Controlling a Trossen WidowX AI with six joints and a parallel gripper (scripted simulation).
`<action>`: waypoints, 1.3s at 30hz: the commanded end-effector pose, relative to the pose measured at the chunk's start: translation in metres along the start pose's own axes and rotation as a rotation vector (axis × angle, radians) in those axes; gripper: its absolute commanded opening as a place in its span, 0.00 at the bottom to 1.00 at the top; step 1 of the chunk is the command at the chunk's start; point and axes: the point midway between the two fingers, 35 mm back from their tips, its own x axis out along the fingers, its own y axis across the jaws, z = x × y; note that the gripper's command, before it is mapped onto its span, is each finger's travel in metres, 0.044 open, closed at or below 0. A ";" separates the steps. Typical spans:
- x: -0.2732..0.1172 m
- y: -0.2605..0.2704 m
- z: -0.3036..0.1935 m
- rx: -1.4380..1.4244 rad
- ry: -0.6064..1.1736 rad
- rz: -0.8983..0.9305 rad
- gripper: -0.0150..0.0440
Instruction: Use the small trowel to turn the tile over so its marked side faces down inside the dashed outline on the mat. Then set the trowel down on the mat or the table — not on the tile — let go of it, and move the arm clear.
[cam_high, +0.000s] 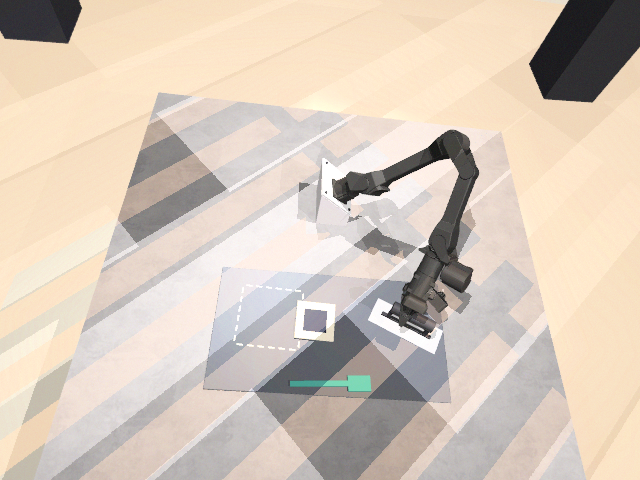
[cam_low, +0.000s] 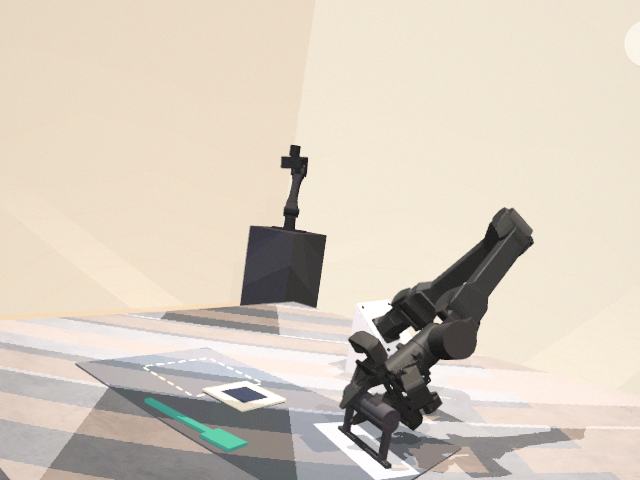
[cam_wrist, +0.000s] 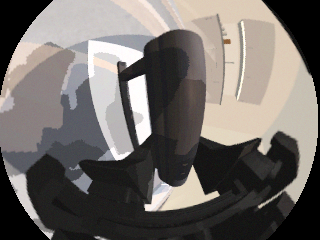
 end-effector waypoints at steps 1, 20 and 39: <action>0.000 0.001 0.001 -0.004 -0.005 0.004 0.46; 0.000 0.000 0.001 -0.004 -0.004 0.004 0.25; -0.020 -0.052 -0.010 -0.023 -0.058 0.022 0.25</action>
